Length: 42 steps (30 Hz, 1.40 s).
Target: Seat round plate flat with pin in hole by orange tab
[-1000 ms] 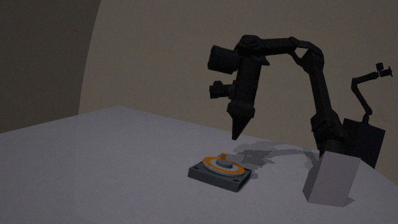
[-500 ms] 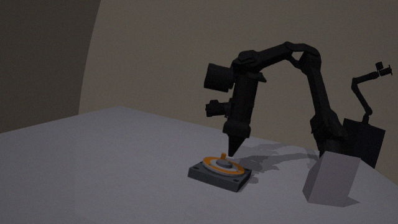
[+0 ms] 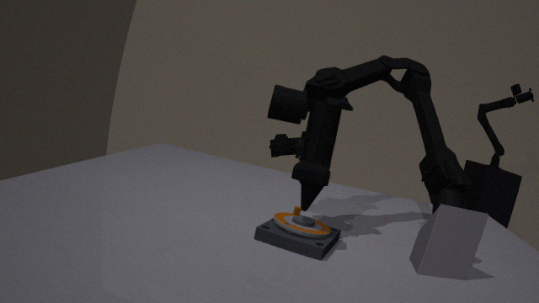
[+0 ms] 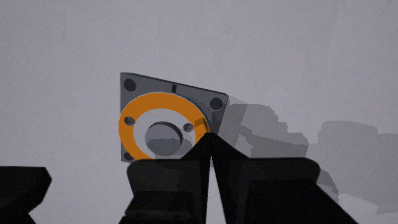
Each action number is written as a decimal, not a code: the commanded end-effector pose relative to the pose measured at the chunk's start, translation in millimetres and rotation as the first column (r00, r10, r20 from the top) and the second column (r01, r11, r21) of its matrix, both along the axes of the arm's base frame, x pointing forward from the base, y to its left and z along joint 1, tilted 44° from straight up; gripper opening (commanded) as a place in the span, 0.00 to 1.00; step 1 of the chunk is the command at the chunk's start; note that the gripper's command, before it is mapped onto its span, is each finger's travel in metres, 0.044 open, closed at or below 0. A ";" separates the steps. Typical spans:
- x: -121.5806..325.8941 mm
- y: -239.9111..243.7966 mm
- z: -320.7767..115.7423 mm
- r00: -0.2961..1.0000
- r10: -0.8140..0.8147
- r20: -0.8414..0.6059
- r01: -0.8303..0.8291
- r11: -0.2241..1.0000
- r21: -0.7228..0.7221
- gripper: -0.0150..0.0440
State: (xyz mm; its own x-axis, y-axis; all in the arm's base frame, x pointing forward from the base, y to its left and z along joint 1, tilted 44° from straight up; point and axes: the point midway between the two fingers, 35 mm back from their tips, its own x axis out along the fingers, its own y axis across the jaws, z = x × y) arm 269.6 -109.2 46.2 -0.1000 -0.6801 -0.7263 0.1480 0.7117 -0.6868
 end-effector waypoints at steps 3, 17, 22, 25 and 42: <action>8.8 -0.8 -2.5 1.000 0.003 -0.004 -0.003 1.000 -0.002 0.25; 26.6 3.8 -7.0 1.000 0.003 -0.002 -0.003 1.000 -0.002 0.25; 32.2 7.0 -8.9 1.000 0.003 -0.002 -0.003 1.000 -0.001 0.25; 35.2 8.9 -10.4 1.000 0.003 -0.002 -0.003 1.000 -0.001 0.25; 42.5 14.1 -16.6 1.000 0.003 -0.001 -0.003 1.000 -0.001 0.25</action>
State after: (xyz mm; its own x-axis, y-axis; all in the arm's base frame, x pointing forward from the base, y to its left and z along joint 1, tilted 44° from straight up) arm 311.5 -96.0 32.7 -0.0930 -0.6845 -0.7230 0.1448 0.7092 -0.6900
